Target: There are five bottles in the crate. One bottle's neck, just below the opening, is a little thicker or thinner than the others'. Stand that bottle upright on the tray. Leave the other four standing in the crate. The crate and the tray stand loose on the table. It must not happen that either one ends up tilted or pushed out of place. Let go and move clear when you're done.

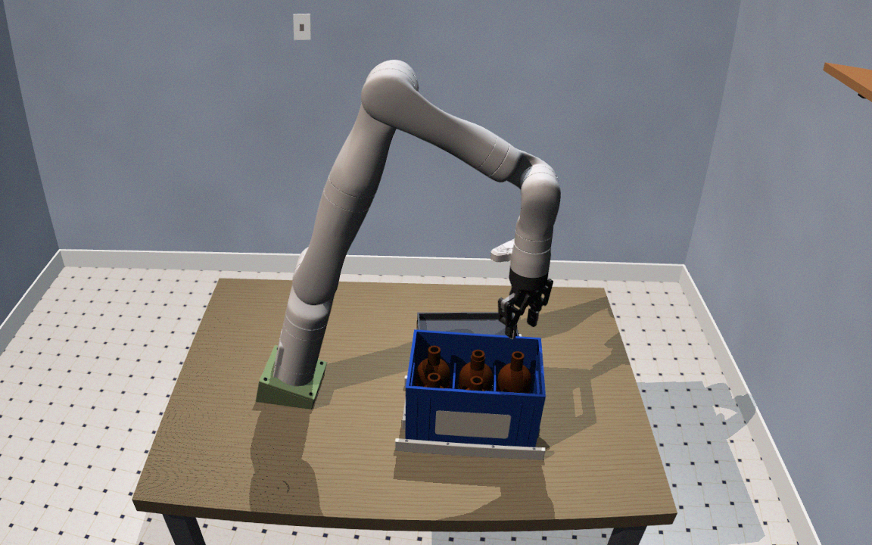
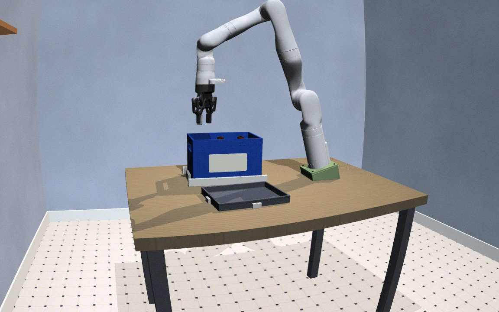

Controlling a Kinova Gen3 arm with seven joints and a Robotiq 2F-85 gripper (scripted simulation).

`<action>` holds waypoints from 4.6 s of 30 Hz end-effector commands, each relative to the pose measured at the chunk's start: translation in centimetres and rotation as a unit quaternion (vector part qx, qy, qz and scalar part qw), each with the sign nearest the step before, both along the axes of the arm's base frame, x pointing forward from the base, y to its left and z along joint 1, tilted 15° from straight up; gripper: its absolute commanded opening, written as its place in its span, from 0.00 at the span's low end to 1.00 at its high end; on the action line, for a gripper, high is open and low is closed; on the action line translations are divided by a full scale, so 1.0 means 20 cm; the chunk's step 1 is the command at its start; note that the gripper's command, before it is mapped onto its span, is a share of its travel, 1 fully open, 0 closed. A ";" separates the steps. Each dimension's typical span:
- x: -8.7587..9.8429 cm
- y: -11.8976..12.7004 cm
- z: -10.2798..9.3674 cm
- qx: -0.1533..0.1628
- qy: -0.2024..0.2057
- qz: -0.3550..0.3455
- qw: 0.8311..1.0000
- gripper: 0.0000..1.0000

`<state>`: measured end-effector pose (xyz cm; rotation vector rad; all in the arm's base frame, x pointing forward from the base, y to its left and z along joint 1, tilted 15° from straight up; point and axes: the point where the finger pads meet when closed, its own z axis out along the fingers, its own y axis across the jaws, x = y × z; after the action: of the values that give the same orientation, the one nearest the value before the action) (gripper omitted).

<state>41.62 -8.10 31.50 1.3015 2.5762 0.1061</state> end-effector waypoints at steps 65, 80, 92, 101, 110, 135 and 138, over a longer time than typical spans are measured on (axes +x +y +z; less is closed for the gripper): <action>0.06 -0.01 -0.21 0.000 0.000 0.000 1.000 0.64; 0.06 -0.01 -0.21 0.000 0.000 0.000 1.000 0.64; 0.06 -0.01 -0.21 0.000 0.000 0.000 1.000 0.64; 0.06 -0.01 -0.21 0.000 0.000 0.000 1.000 0.64; 0.06 -0.01 -0.21 0.000 0.000 0.000 1.000 0.64; 0.08 -0.01 -0.27 0.000 0.000 0.000 1.000 0.64; 0.08 -0.01 -0.29 0.000 0.000 0.000 1.000 0.64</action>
<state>43.28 -8.28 26.09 1.2996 2.5722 0.1080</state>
